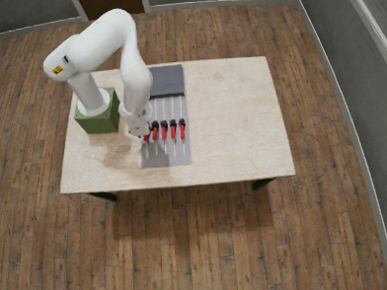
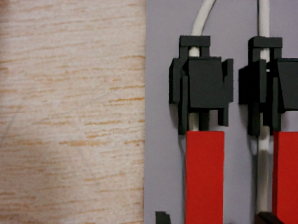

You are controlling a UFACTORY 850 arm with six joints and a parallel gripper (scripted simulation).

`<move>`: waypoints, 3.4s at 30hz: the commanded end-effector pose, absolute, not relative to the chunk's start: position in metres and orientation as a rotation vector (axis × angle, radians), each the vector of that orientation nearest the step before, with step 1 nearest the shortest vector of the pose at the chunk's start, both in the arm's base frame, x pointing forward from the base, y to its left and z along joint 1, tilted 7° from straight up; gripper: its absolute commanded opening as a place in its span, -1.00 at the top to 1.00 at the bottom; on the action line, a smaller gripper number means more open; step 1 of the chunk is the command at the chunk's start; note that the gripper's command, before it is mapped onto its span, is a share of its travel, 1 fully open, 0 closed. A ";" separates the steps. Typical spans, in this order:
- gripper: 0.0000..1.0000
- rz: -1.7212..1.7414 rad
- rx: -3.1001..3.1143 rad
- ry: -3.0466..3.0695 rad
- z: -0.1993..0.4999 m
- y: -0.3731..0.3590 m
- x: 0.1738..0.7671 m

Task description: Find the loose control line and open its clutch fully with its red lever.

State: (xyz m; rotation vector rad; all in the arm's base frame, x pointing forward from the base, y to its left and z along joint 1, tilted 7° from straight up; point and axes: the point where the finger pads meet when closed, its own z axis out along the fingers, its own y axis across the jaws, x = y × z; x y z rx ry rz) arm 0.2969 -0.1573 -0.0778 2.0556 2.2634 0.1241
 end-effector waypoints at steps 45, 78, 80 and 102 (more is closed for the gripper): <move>1.00 0.124 2.055 2.263 -0.122 -0.158 0.303; 1.00 0.124 2.055 2.263 -0.106 -0.153 0.300; 1.00 0.124 2.055 2.263 -0.103 -0.152 0.300; 1.00 0.124 2.055 2.263 -0.084 -0.141 0.297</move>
